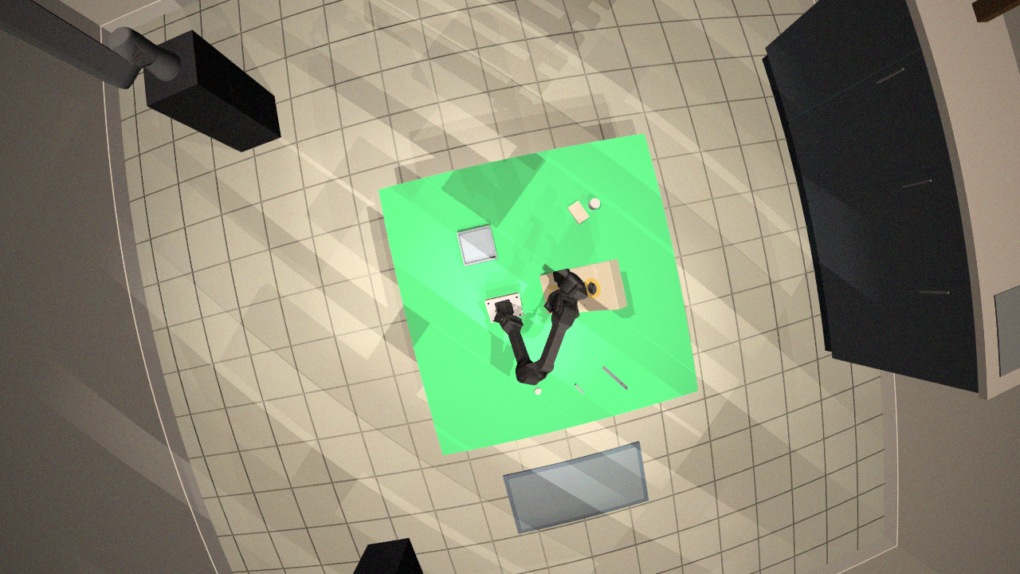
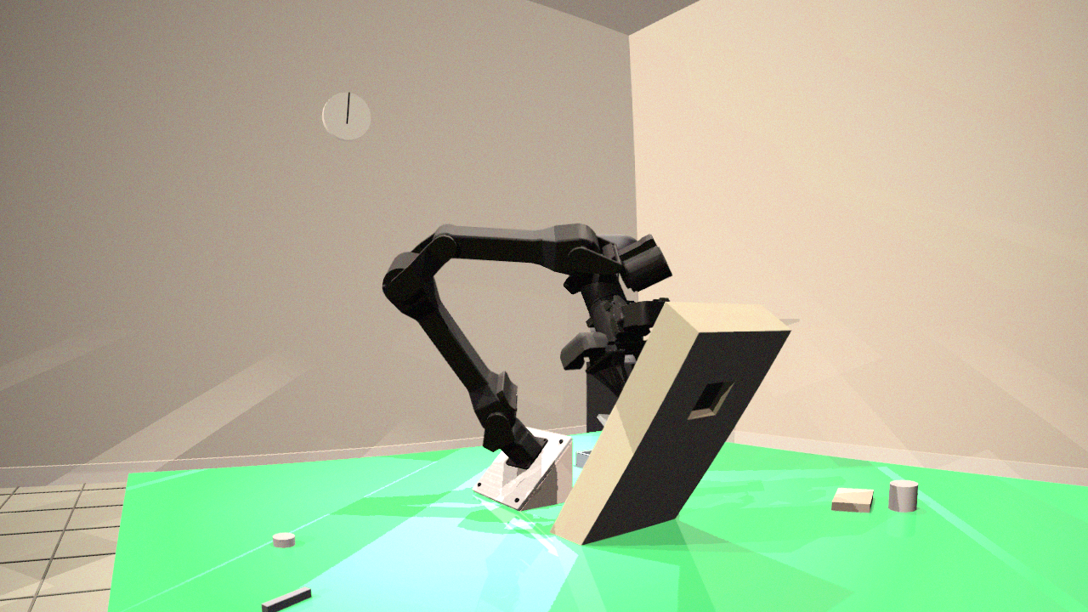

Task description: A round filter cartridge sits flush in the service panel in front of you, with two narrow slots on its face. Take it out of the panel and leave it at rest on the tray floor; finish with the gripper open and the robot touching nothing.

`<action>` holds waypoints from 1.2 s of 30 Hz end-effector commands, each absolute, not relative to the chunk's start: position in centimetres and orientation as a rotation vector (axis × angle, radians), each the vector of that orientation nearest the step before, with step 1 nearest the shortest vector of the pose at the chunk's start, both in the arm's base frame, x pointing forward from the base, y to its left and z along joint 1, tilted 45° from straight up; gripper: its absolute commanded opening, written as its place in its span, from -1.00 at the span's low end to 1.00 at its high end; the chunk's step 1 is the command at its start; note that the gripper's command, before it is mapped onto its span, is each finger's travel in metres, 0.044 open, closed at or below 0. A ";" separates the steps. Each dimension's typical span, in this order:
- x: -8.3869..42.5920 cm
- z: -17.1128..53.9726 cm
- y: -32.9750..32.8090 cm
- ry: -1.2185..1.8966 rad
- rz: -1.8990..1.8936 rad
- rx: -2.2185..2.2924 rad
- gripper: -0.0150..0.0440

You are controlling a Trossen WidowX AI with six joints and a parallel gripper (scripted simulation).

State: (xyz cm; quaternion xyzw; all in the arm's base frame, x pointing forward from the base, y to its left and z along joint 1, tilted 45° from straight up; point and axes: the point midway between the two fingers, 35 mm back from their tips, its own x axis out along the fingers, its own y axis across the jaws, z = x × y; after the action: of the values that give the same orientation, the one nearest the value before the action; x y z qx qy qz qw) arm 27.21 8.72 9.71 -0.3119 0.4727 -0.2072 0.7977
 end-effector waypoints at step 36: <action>24.7 8.8 20.3 1.007 -0.445 -0.664 -0.49</action>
State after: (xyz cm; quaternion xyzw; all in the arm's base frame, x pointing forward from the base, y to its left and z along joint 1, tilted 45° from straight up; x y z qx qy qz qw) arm 24.63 19.12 10.07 -0.3168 0.4709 -0.2086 0.7965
